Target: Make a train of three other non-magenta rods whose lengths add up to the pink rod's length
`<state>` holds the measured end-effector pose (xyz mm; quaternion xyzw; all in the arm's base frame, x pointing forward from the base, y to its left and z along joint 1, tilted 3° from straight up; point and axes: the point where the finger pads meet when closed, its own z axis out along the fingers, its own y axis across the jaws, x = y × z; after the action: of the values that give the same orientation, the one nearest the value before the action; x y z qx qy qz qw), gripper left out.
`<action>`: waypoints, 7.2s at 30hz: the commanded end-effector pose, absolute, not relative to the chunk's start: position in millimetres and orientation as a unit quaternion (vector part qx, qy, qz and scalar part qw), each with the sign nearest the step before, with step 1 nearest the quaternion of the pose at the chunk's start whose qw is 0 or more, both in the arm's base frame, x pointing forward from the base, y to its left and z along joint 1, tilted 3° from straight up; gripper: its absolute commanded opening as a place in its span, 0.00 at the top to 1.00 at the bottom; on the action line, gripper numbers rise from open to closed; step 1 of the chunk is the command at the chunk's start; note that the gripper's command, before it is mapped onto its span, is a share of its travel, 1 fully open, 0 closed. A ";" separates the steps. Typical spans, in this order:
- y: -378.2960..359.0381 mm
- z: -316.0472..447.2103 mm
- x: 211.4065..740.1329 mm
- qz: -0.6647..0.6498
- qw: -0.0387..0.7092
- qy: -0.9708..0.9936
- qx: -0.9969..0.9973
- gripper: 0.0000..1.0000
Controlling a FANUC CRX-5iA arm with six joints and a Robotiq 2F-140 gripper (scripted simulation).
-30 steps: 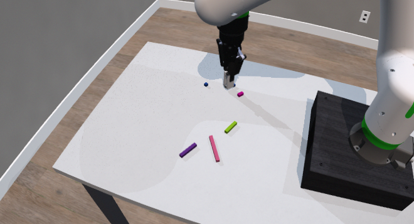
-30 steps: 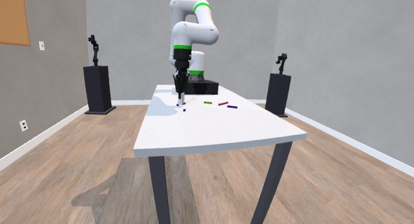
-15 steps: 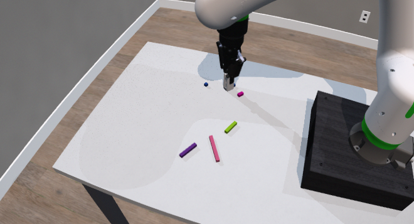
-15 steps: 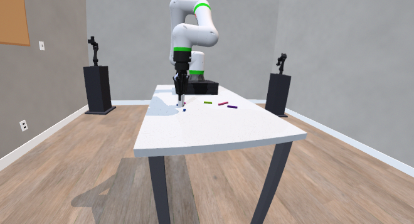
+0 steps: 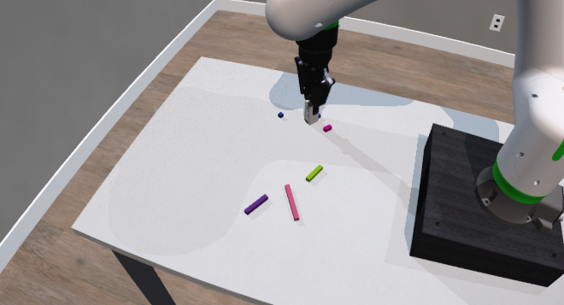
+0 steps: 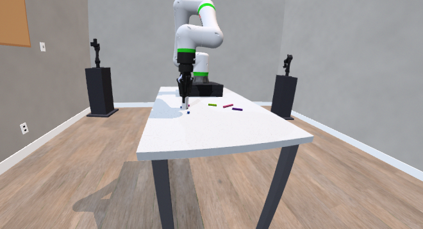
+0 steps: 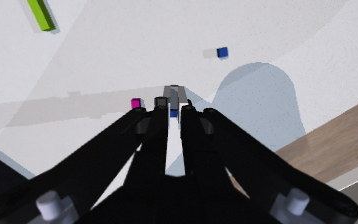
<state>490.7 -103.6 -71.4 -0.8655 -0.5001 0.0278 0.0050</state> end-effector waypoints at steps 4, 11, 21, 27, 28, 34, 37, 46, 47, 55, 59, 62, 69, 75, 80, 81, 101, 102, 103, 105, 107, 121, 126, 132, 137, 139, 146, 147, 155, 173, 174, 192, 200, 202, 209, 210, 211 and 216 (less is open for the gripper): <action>-103.6 -71.2 490.9 0.028 0.005 -0.500 -0.866 0.97; -103.6 -71.2 490.9 0.028 0.005 -0.500 -0.866 0.97; -103.6 -71.2 490.9 0.028 0.005 -0.500 -0.866 0.97; -103.6 -71.2 490.9 0.028 0.005 -0.500 -0.866 0.95; -103.6 -71.2 490.9 0.028 0.005 -0.500 -0.866 0.95; -103.6 -71.2 490.9 0.028 0.005 -0.500 -0.866 0.90; -103.6 -71.2 490.9 0.028 0.005 -0.500 -0.866 0.88; -103.6 -71.2 490.9 0.028 0.005 -0.500 -0.866 0.85; -103.6 -71.2 490.9 0.028 0.005 -0.500 -0.866 0.85; -103.5 -68.1 491.0 0.028 0.005 -0.500 -0.866 0.85; -103.3 -56.6 491.6 0.028 0.005 -0.500 -0.866 0.85; -103.1 -42.7 492.4 0.028 0.005 -0.500 -0.866 0.85; -102.3 -4.8 494.4 0.028 0.005 -0.500 -0.866 0.85; -102.0 10.9 495.2 0.028 0.005 -0.500 -0.866 0.85; -101.9 18.4 495.6 0.028 0.005 -0.500 -0.866 0.85; -101.9 18.6 495.6 0.028 0.005 -0.500 -0.866 0.85; -101.9 18.6 495.6 0.028 0.005 -0.500 -0.866 0.00; -101.9 18.6 495.6 0.028 0.005 -0.500 -0.866 0.00; -101.9 18.6 495.6 0.028 0.005 -0.500 -0.866 0.00; -101.9 18.6 495.6 0.028 0.005 -0.500 -0.866 0.00; -101.6 18.6 495.6 0.028 0.005 -0.498 -0.866 0.00; -79.7 16.6 489.6 0.028 0.000 -0.346 -0.938 0.00; -68.5 15.5 486.1 0.028 -0.002 -0.262 -0.965 0.00; -56.1 14.2 481.7 0.027 -0.005 -0.165 -0.986 0.00; -46.1 13.1 477.9 0.027 -0.007 -0.083 -0.996 0.00; -46.1 13.1 477.9 0.027 -0.007 -0.083 -0.996 0.00; -29.8 11.2 470.9 0.025 -0.011 0.055 -0.998 0.00; -27.9 11.0 470.1 0.025 -0.011 0.072 -0.997 0.00; -14.7 9.4 463.8 0.024 -0.014 0.186 -0.982 0.00; 14.3 5.4 447.5 0.019 -0.020 0.442 -0.897 0.00; 18.6 4.7 444.7 0.018 -0.021 0.479 -0.877 0.00; 45.9 0.2 425.5 0.012 -0.025 0.704 -0.710 0.00; 56.1 -1.7 417.2 0.009 -0.027 0.780 -0.625 0.00; 57.1 -1.9 416.4 0.009 -0.027 0.787 -0.616 0.00; 57.6 -2.0 415.9 0.009 -0.027 0.791 -0.611 0.00; 57.6 -2.0 415.9 0.009 -0.027 0.791 -0.611 0.85; 57.6 -2.0 415.9 0.009 -0.027 0.791 -0.611 0.85; 57.6 -2.0 415.9 0.009 -0.027 0.791 -0.611 0.85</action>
<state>415.7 57.6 -2.2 -0.6110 0.7912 0.0087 -0.0269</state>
